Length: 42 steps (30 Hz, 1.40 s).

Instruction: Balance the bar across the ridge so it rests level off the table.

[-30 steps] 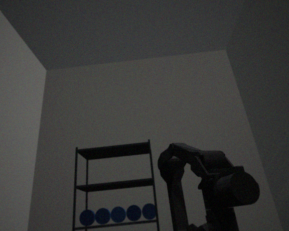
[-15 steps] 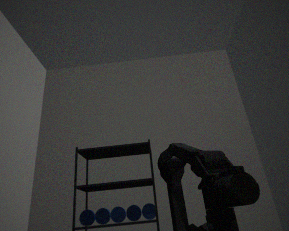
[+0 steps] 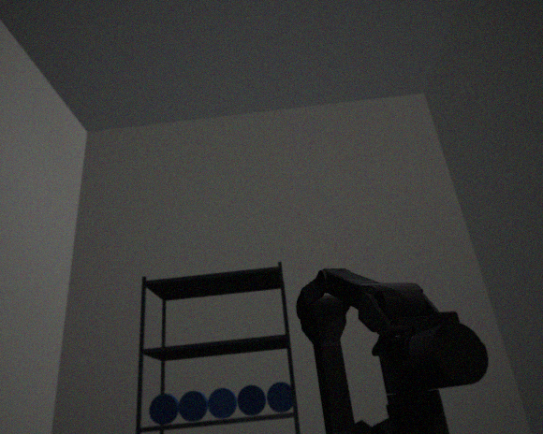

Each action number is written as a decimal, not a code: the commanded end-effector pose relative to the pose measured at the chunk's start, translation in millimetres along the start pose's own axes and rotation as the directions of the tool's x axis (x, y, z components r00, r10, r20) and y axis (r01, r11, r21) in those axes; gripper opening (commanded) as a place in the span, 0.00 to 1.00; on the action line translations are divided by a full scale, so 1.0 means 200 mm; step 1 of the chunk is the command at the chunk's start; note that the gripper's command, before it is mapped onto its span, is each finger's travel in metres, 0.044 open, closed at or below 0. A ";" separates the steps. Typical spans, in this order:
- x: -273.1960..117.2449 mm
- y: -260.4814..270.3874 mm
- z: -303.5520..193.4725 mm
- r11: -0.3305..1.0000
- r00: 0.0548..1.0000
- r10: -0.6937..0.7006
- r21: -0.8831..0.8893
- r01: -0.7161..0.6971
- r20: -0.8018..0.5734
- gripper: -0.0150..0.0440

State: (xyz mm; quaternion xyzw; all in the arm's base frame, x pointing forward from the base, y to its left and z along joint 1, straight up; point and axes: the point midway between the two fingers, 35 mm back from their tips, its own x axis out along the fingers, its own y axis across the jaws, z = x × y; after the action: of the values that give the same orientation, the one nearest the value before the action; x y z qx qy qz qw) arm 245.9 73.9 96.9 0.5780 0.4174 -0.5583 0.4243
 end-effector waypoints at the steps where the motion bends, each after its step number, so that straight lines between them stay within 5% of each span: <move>1: 0.00 0.00 0.00 1.000 1.000 -0.001 0.000 0.001 0.000 1.00; 11: -0.49 0.00 0.00 1.000 1.000 0.000 0.000 0.000 0.000 1.00; 42: -0.50 0.00 0.00 1.000 1.000 0.000 0.000 0.000 0.000 1.00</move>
State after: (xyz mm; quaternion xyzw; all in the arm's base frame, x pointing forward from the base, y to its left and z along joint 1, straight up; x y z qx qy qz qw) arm 243.7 73.3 196.6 0.5784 0.4175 -0.5577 0.4243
